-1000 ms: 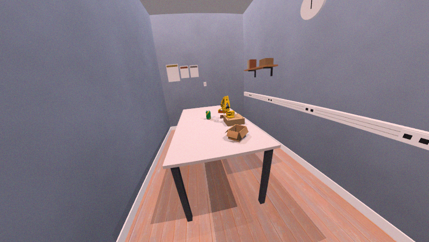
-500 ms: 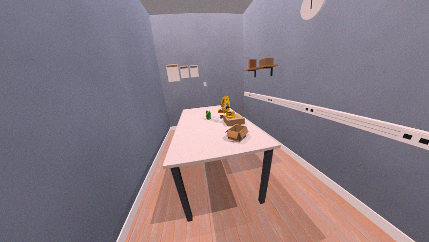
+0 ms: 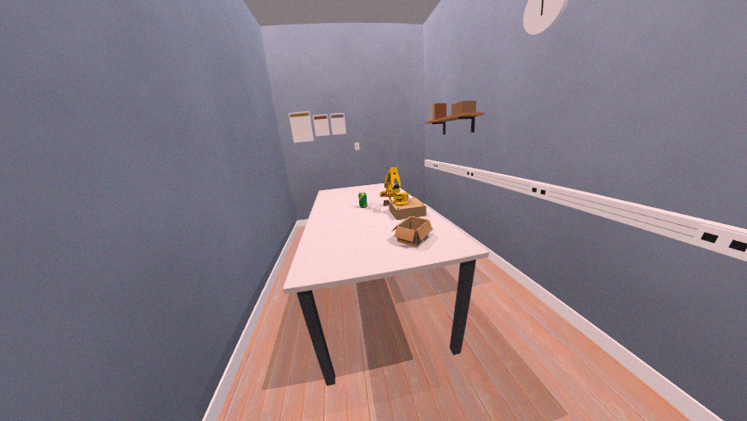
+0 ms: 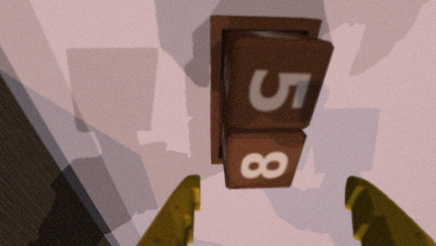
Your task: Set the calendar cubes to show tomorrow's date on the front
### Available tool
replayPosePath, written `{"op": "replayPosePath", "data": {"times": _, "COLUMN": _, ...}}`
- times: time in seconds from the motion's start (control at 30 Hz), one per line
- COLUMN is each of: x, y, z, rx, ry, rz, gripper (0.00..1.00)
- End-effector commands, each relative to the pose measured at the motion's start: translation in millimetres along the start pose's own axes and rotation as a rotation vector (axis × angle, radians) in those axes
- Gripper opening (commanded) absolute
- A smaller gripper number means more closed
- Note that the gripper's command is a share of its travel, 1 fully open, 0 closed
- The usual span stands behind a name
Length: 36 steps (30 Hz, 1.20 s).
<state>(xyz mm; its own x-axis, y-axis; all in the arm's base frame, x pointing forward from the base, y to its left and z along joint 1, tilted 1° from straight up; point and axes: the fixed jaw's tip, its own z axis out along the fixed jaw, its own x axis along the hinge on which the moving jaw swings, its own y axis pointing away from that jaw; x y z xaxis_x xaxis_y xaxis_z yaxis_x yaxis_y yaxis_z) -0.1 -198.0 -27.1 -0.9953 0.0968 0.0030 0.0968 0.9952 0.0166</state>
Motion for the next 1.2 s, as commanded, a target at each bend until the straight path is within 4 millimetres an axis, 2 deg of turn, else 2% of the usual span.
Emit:
{"op": "replayPosePath", "data": {"times": 0.0, "x": 1, "y": 0, "z": 7, "rx": 0.0, "ry": -0.002, "rz": 0.017, "gripper": 0.35}}
{"op": "replayPosePath", "data": {"times": 0.53, "x": 2, "y": 1, "z": 23, "rx": 0.0, "ry": -0.002, "rz": 0.017, "gripper": 0.35}}
{"op": "replayPosePath", "data": {"times": 1.17, "x": 2, "y": 0, "z": 25, "rx": 0.0, "ry": -0.002, "rz": 0.017, "gripper": 0.34}}
